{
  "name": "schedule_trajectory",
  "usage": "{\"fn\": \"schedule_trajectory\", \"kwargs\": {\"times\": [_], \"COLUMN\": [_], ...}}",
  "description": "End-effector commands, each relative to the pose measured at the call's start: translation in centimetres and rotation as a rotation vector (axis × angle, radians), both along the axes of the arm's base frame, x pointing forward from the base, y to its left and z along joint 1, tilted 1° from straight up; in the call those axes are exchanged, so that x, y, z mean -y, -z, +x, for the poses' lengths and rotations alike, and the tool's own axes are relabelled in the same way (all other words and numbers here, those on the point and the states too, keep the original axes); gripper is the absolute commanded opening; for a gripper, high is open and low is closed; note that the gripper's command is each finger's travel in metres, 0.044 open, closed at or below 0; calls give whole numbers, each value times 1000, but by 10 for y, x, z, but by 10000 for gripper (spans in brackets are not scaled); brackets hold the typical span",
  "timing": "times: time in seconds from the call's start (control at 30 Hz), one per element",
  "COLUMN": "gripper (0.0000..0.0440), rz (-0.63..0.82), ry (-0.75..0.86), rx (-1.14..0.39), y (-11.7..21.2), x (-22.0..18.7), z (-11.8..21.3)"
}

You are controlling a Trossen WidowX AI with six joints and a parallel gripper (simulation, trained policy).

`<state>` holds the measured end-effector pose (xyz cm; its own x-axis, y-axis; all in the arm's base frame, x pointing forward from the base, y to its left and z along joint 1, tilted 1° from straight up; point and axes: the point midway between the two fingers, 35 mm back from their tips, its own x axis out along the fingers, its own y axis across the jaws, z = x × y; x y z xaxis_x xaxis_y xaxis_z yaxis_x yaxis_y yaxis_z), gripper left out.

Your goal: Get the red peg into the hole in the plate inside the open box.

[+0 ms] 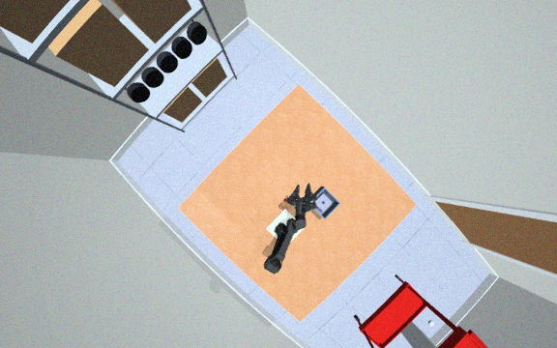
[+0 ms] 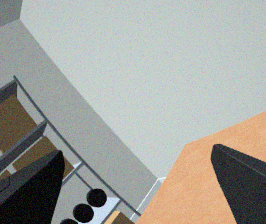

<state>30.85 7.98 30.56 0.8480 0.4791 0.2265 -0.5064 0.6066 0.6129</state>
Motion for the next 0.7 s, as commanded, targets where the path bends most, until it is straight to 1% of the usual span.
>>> {"fn": "schedule_trajectory", "kwargs": {"times": [0.0,0.03,0.07,0.23,0.37,0.5,0.67], "gripper": [421,437,440,440,440,440,440], "rz": [-5,-7,-8,-18,-37,-67,-111], "ry": [6,12,16,32,39,44,54], "rx": [-9,-22,-38,-128,-233,-364,-531], "y": [-1,-2,-3,-15,-16,-6,15], "x": [-1,-2,-4,-18,-32,-44,-51], "z": [2,3,5,10,8,0,-12]}}
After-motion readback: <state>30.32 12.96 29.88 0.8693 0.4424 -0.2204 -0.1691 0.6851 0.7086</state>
